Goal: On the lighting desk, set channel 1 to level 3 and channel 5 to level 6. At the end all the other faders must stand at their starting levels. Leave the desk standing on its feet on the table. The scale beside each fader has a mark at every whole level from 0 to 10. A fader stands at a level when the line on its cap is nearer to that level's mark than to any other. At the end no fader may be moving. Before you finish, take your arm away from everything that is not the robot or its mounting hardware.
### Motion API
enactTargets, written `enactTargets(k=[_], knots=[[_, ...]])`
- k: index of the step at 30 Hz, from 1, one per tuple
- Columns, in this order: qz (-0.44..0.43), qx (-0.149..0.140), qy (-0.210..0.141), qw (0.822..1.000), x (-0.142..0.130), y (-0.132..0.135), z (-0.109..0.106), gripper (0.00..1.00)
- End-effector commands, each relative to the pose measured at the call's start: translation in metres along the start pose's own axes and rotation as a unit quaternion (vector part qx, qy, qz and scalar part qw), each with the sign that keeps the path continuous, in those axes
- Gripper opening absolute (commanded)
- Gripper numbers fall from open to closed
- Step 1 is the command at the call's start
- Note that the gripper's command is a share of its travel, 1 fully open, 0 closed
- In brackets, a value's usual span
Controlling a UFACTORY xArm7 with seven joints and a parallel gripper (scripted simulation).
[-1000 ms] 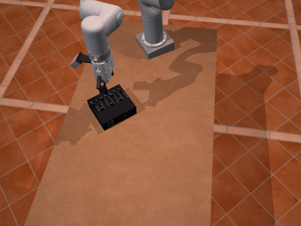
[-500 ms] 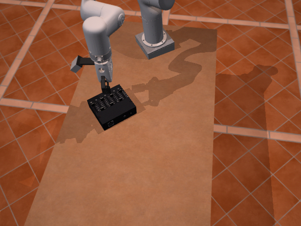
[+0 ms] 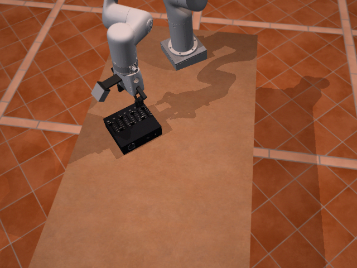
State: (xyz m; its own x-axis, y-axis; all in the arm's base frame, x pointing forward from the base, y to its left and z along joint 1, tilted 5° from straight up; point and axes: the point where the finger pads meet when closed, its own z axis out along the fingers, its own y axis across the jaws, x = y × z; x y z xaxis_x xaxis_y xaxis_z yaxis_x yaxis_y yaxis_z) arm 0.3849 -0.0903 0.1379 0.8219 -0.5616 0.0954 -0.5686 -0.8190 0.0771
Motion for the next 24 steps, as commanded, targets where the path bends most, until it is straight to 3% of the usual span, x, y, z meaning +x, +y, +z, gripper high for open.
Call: enactTargets(k=[1,6,8,9,13,22,23,24], knots=[[-0.139,0.011,0.003,0.990,-0.011,0.007,0.012,1.00],[-0.272,0.006,0.005,0.962,-0.024,0.013,0.025,1.00],[-0.272,0.006,0.005,0.962,-0.024,0.013,0.025,1.00],[-0.347,0.006,0.006,0.938,-0.027,0.014,0.027,1.00],[-0.421,0.003,0.008,0.907,-0.035,0.017,0.034,1.00],[-0.624,0.017,0.013,0.781,-0.042,0.020,0.040,1.00],[-0.639,0.021,0.014,0.769,-0.043,0.020,0.040,1.00],[-0.639,0.021,0.014,0.769,-0.043,0.020,0.040,1.00]])
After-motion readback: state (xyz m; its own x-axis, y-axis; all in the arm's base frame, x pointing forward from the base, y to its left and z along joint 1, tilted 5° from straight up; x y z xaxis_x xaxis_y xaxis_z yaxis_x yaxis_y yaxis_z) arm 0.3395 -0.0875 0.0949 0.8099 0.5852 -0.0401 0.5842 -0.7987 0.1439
